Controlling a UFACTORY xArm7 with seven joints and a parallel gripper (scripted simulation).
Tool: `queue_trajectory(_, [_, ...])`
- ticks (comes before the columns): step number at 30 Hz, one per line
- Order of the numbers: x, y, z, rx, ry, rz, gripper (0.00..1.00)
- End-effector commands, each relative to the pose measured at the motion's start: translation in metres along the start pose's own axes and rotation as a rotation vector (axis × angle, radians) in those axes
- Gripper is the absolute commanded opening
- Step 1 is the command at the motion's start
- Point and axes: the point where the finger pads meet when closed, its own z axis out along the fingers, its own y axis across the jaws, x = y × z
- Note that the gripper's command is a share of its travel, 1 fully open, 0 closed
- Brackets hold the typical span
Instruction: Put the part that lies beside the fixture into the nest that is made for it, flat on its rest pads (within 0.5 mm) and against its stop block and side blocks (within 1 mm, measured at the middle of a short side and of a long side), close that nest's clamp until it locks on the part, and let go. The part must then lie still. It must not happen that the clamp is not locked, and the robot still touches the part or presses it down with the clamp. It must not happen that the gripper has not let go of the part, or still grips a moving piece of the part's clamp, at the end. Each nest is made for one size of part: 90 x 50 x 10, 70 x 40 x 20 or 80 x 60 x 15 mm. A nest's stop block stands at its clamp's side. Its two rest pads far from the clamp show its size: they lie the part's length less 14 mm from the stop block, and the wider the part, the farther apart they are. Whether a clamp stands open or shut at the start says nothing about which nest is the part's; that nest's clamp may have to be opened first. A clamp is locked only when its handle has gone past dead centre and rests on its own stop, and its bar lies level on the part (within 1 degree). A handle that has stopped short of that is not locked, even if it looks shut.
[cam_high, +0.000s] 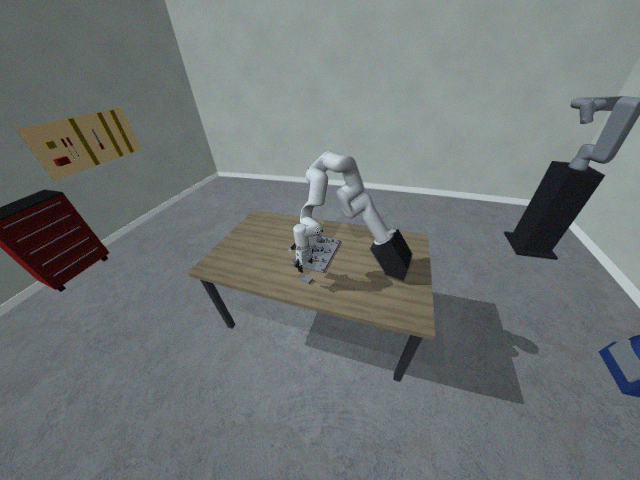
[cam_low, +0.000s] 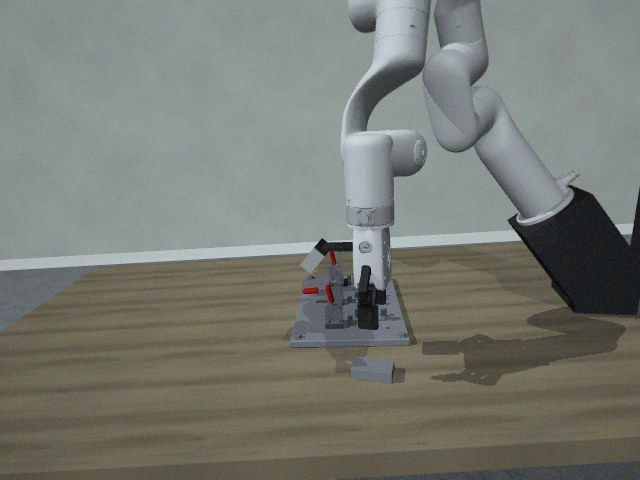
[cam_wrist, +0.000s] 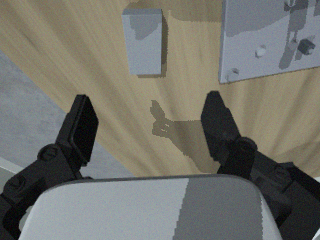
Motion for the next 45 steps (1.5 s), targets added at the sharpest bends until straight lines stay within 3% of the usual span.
queue_trajectory(1, [0.002,-0.007,0.026,-0.004,0.008,-0.002,1.00])
queue_trajectory(13, [0.002,-0.007,0.062,-0.004,0.008,-0.002,1.00])
queue_trajectory(45, [0.002,-0.007,0.071,-0.004,0.008,-0.002,1.00])
